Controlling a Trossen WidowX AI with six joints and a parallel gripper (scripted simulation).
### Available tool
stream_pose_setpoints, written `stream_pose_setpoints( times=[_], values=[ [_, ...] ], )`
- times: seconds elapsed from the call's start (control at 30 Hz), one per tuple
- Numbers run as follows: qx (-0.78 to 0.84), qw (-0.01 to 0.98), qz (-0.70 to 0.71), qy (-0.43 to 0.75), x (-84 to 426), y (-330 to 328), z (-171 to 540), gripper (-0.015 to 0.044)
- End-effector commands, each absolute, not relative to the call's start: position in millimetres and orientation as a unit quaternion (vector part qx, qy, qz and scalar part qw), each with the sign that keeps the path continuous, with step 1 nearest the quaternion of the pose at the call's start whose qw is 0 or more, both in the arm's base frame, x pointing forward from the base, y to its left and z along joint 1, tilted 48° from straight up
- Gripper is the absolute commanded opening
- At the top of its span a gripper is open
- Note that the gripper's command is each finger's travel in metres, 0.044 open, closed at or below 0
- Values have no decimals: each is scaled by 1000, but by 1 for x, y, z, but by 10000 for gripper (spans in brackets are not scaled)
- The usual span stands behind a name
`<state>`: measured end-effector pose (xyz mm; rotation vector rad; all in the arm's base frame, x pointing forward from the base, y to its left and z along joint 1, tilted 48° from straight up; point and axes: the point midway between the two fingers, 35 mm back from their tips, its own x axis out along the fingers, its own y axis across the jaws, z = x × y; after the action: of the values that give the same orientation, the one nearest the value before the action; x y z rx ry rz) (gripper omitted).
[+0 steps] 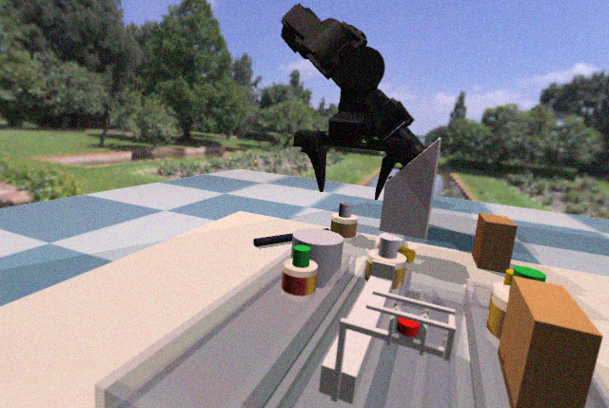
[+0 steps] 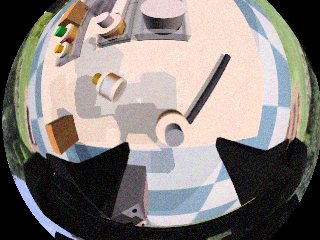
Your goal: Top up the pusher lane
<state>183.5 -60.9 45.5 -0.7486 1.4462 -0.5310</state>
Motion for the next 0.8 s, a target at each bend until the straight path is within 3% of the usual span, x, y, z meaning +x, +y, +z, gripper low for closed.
stream_pose_setpoints(
  times=[0.0, 0.77],
  values=[
    [-333, 654, -235, 638, 184, -66, 43, 440],
    [-334, 654, -235, 637, 187, -94, 17, 440]
  ],
)
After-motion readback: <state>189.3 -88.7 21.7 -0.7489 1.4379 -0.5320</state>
